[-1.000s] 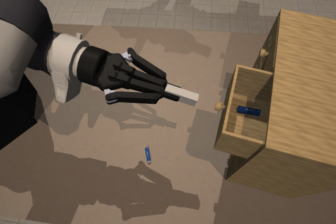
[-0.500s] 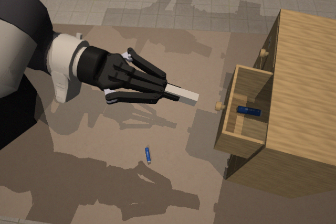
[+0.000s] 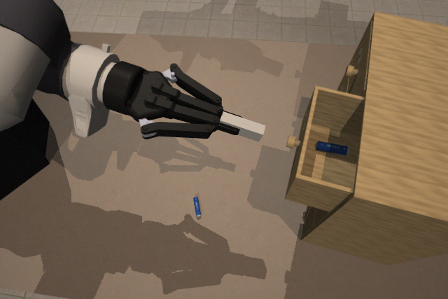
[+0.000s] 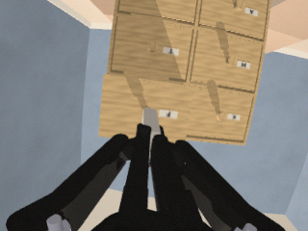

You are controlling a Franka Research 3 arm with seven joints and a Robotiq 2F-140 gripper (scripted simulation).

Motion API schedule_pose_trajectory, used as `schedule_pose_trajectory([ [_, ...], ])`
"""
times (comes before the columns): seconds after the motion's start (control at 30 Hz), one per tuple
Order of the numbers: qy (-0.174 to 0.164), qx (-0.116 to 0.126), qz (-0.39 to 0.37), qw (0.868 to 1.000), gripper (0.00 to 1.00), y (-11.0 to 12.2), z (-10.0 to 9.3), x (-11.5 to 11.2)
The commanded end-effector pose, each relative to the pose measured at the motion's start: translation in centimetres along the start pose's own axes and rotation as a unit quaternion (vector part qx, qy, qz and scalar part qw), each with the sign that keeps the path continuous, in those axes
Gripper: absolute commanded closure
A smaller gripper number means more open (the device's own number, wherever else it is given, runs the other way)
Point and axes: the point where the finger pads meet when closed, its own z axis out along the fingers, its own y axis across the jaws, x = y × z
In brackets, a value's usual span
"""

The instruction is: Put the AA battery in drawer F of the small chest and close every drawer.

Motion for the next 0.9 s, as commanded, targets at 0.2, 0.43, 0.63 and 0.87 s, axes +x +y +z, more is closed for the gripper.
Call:
schedule_pose_trajectory([
  [0.2,0.000,0.001,-0.001,1.000,1.00,-0.1,0.4,-0.1],
  [0.43,0.000,0.001,-0.001,1.000,1.00,-0.1,0.9,-0.2],
  [0.63,0.000,0.001,-0.001,1.000,1.00,-0.1,1.3,-0.2],
  [0.87,0.000,0.001,-0.001,1.000,1.00,-0.1,2.2,-0.4],
])
